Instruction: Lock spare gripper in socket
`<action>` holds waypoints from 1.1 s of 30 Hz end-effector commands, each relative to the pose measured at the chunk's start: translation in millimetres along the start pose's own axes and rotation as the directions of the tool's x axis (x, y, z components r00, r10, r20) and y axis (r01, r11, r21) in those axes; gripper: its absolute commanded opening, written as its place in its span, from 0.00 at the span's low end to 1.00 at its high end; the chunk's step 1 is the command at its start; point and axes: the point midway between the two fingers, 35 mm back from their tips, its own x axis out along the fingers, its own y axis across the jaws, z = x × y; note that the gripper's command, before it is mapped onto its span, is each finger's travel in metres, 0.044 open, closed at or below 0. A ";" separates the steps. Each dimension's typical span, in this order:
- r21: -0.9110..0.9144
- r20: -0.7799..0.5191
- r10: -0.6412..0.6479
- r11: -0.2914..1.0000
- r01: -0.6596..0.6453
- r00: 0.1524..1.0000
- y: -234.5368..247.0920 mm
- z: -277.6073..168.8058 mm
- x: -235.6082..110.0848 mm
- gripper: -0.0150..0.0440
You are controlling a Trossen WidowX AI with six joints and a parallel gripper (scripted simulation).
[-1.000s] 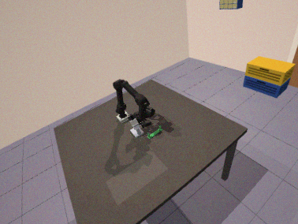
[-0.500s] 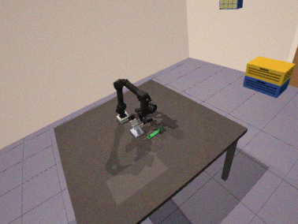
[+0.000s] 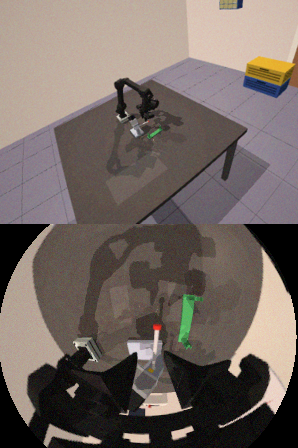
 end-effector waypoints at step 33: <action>-0.007 -0.008 0.002 1.000 -0.002 1.000 1.8 8.3 -20.8 1.00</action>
